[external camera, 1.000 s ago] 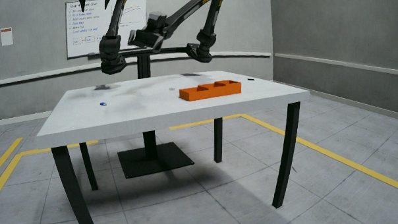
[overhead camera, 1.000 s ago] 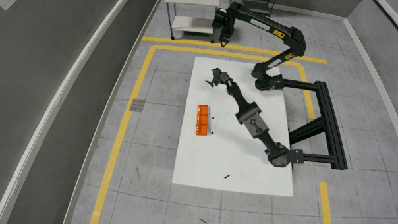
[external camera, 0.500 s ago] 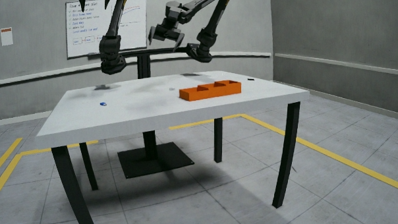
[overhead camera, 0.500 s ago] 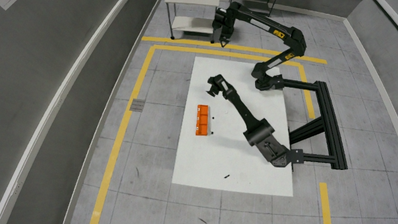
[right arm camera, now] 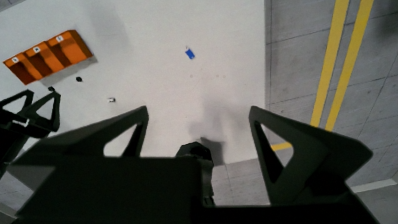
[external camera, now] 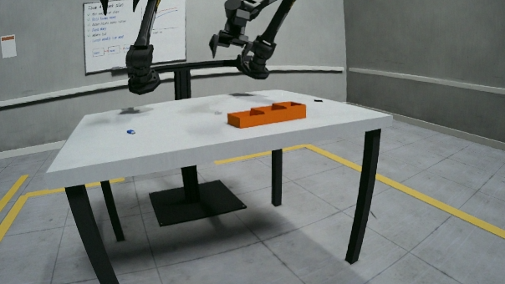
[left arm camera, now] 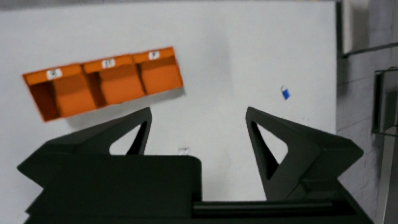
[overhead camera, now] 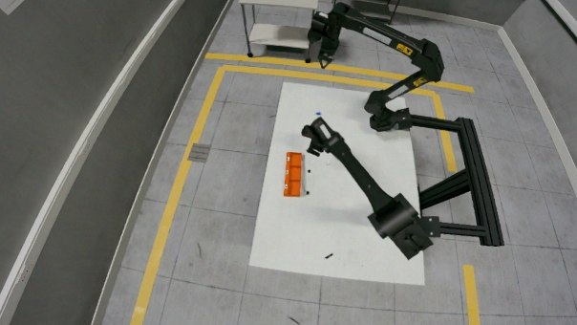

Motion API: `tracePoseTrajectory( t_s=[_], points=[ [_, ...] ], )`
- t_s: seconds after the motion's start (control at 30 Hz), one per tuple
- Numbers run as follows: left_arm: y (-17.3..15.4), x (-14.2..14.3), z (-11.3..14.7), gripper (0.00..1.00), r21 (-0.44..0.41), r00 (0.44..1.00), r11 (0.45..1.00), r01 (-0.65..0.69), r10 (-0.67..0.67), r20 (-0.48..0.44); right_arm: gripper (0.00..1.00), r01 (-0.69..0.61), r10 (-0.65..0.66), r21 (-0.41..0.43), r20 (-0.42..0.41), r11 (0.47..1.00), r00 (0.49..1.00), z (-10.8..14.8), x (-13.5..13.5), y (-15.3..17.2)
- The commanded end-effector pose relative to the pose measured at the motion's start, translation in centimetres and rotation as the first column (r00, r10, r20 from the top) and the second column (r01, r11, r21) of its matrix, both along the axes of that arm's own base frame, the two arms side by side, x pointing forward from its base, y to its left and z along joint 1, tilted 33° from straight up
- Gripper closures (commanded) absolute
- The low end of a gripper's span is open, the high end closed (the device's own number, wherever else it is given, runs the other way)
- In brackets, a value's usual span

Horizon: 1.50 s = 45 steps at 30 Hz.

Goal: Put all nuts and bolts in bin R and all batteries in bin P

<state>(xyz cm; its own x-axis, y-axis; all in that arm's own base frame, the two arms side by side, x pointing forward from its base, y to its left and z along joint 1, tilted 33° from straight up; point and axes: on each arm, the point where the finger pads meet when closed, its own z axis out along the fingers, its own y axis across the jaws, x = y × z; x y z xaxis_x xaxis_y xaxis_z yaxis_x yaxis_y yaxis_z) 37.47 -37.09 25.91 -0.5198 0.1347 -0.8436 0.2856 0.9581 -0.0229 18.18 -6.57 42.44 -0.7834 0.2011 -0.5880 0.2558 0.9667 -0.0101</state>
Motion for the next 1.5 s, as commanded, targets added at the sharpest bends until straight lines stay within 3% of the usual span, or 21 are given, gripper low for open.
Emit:
tracePoseTrajectory(
  t_s=[0.0,0.1,0.13,0.2,0.23,0.27,0.47,0.5,0.6,0.63,0.87,0.9,0.97,1.47],
  points=[
    [2.6,-0.7,-0.2,0.00,-0.017,0.998,0.999,-0.047,0.046,-0.045,0.00,-0.010,0.011,-0.016,0.035,1.000,0.999,2.1,0.0,0.3],
    [4.5,-1.7,-0.6,0.00,0.007,0.993,0.997,-0.073,0.074,-0.089,0.00,-0.010,0.011,-0.016,0.035,1.000,0.999,2.1,0.0,0.3],
    [4.8,-1.8,0.5,0.00,0.008,0.989,0.995,-0.097,0.098,-0.115,0.00,-0.010,0.011,-0.016,0.035,1.000,0.999,2.1,0.0,0.3],
    [6.5,-2.8,-1.0,0.00,0.031,0.986,0.994,-0.100,0.103,-0.132,0.00,-0.010,0.011,-0.016,0.035,1.000,0.999,2.1,0.0,0.3],
    [6.5,-2.7,0.8,0.00,0.022,0.981,0.992,-0.125,0.127,-0.149,0.00,-0.010,0.011,-0.016,0.035,1.000,0.999,2.1,0.0,0.3],
    [7.9,-3.7,-1.2,0.00,0.057,0.976,0.990,-0.127,0.135,-0.173,0.00,-0.010,0.011,-0.016,0.035,1.000,0.999,2.1,0.0,0.3],
    [10.6,-5.3,-1.7,0.00,0.085,0.963,0.984,-0.154,0.169,-0.212,0.00,-0.010,0.011,-0.016,0.035,1.000,0.999,2.1,0.0,0.3],
    [10.3,-5.0,0.8,0.00,0.064,0.957,0.982,-0.180,0.190,-0.220,0.00,-0.010,0.011,-0.016,0.035,1.000,0.999,2.1,0.0,0.3],
    [12.5,-6.4,0.2,0.00,0.102,0.937,0.972,-0.211,0.231,-0.262,0.00,-0.010,0.011,-0.016,0.035,1.000,0.999,2.1,0.0,0.3],
    [14.1,-7.6,-2.2,0.00,0.145,0.929,0.968,-0.207,0.241,-0.282,0.00,-0.010,0.011,-0.016,0.035,1.000,0.999,2.1,0.0,0.3],
    [18.8,-10.9,-2.8,0.00,0.210,0.884,0.943,-0.258,0.318,-0.342,0.00,-0.010,0.011,-0.016,0.035,1.000,0.999,2.1,0.0,0.3],
    [19.0,-10.9,-1.6,0.00,0.214,0.869,0.935,-0.284,0.345,-0.354,0.00,-0.010,0.011,-0.016,0.035,1.000,0.999,2.1,0.0,0.3],
    [20.8,-12.3,-3.0,0.00,0.245,0.858,0.927,-0.283,0.359,-0.367,0.00,-0.010,0.011,-0.016,0.035,1.000,0.999,2.1,0.0,0.3],
    [18.4,-11.5,-1.3,0.00,0.208,0.878,0.941,-0.267,0.327,-0.351,0.00,-0.010,0.011,-0.016,0.035,1.000,0.999,2.1,0.0,0.3]
  ],
)
